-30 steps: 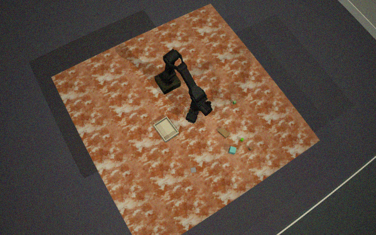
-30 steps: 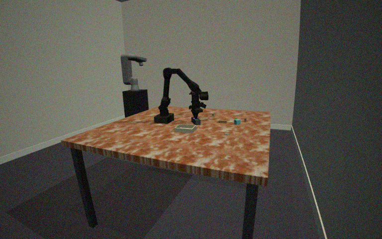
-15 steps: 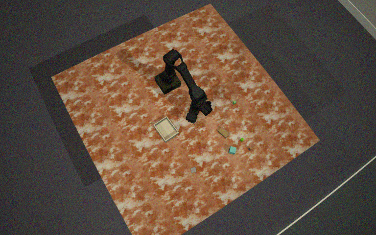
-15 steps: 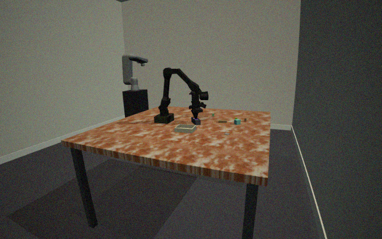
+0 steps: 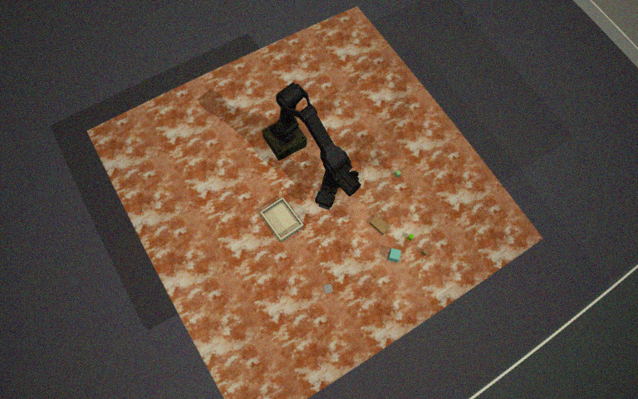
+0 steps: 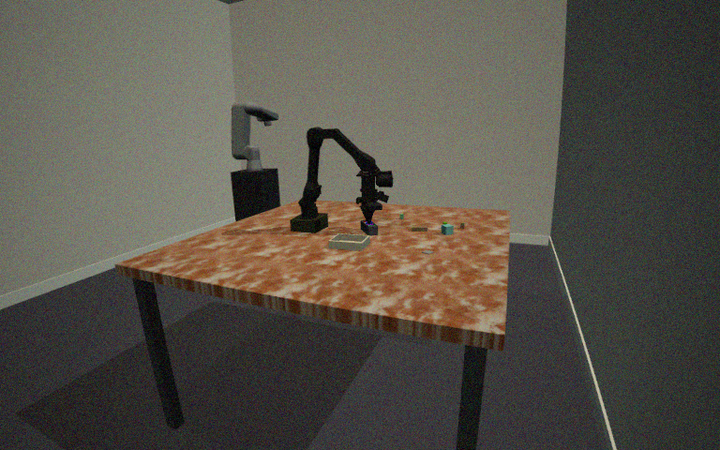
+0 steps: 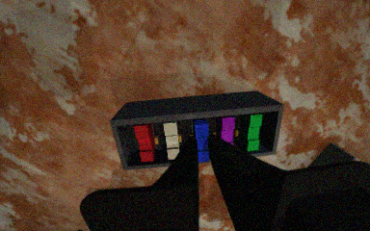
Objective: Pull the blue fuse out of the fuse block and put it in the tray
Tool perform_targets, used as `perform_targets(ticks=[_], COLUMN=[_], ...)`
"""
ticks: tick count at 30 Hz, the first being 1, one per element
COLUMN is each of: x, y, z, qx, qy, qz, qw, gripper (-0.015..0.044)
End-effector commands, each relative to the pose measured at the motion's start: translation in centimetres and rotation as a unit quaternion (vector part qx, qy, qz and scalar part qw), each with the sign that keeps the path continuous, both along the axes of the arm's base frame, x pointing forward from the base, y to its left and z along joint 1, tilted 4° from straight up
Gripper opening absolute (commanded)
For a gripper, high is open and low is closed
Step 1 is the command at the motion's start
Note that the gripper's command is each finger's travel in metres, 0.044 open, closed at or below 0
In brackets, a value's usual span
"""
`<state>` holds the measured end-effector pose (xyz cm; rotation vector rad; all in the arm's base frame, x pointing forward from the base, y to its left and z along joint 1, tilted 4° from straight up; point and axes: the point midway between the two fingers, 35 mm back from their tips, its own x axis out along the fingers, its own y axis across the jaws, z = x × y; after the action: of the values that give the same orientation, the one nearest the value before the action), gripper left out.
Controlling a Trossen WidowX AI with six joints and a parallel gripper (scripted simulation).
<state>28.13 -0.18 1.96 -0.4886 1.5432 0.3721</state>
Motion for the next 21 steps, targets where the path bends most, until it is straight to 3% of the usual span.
perform_targets(ticks=[1, 21], x=[0.07, 0.09], y=[0.03, 0.11], z=[0.3, 1.27], qx=[0.0, 0.001], qy=[-0.001, -0.001], qz=[0.0, 0.0], qw=[1.0, 1.0], gripper=[0.0, 0.0])
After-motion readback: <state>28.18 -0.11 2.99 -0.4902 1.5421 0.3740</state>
